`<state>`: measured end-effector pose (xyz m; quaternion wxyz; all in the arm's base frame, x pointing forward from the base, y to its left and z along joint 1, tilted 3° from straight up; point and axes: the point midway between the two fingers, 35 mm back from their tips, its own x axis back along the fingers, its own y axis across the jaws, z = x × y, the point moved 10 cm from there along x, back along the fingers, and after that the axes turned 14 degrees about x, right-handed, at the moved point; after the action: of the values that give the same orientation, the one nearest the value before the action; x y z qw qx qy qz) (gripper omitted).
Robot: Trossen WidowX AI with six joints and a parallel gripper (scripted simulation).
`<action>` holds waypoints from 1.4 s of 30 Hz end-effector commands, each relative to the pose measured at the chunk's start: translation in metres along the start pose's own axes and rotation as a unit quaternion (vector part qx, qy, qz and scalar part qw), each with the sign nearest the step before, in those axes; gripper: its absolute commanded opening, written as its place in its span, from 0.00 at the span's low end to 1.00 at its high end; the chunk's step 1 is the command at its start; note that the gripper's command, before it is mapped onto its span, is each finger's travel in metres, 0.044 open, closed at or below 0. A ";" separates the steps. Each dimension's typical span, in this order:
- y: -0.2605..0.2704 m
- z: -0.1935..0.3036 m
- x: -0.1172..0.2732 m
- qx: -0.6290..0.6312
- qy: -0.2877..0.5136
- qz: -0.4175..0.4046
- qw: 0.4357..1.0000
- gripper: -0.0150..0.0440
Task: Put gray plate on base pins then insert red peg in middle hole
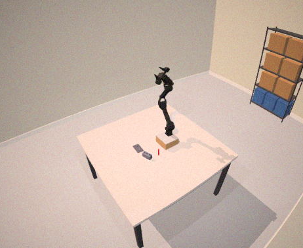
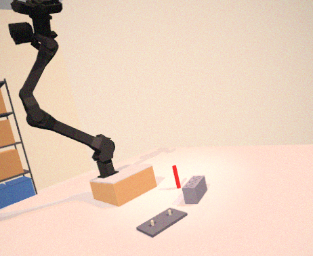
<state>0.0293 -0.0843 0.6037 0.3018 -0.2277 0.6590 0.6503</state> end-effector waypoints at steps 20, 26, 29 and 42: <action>-0.027 0.168 0.008 0.201 0.189 -0.038 0.960 1.00; -0.071 0.232 0.006 0.252 0.277 0.009 0.927 1.00; -0.100 0.258 0.005 0.273 0.319 0.046 0.907 1.00; -0.259 0.320 0.010 0.319 0.461 0.296 0.773 1.00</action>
<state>0.2044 0.2156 0.4540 -0.1112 -0.2281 0.9232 0.2885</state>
